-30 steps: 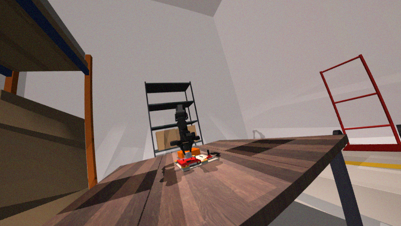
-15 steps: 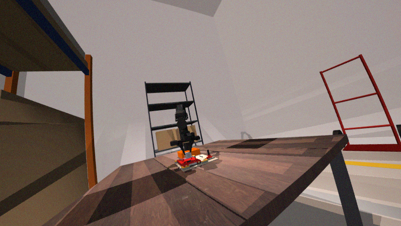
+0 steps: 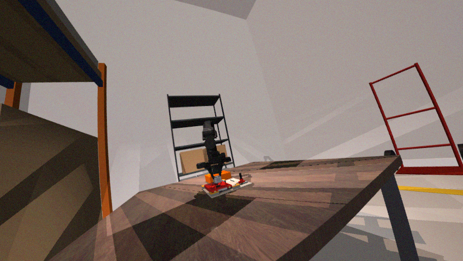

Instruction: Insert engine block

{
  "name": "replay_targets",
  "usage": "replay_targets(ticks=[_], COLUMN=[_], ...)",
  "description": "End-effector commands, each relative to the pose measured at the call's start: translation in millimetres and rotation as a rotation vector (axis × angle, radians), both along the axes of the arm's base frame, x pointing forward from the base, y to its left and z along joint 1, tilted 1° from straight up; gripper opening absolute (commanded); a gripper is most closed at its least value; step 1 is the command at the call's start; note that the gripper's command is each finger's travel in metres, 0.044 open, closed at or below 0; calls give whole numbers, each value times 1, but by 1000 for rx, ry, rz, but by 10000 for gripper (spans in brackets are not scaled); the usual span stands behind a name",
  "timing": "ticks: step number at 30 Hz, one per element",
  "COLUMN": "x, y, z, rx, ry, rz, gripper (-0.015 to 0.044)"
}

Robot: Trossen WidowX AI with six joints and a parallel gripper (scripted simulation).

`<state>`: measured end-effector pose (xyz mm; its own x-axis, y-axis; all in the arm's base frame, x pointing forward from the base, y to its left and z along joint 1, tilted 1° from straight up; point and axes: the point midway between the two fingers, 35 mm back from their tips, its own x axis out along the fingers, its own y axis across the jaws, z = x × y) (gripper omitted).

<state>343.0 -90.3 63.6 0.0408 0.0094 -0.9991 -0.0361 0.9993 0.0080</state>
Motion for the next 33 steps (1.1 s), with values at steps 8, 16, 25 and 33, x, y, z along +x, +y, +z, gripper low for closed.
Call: replay_targets(ticks=[8,16,25,33], x=[0,0,1,1], y=[1,1,1,2], z=[-4,-5,-7,-8], rx=[7,8,7,7], ry=[2,2,2,2], rz=[-22,-29,-14,-14], gripper=[158,158,158,158])
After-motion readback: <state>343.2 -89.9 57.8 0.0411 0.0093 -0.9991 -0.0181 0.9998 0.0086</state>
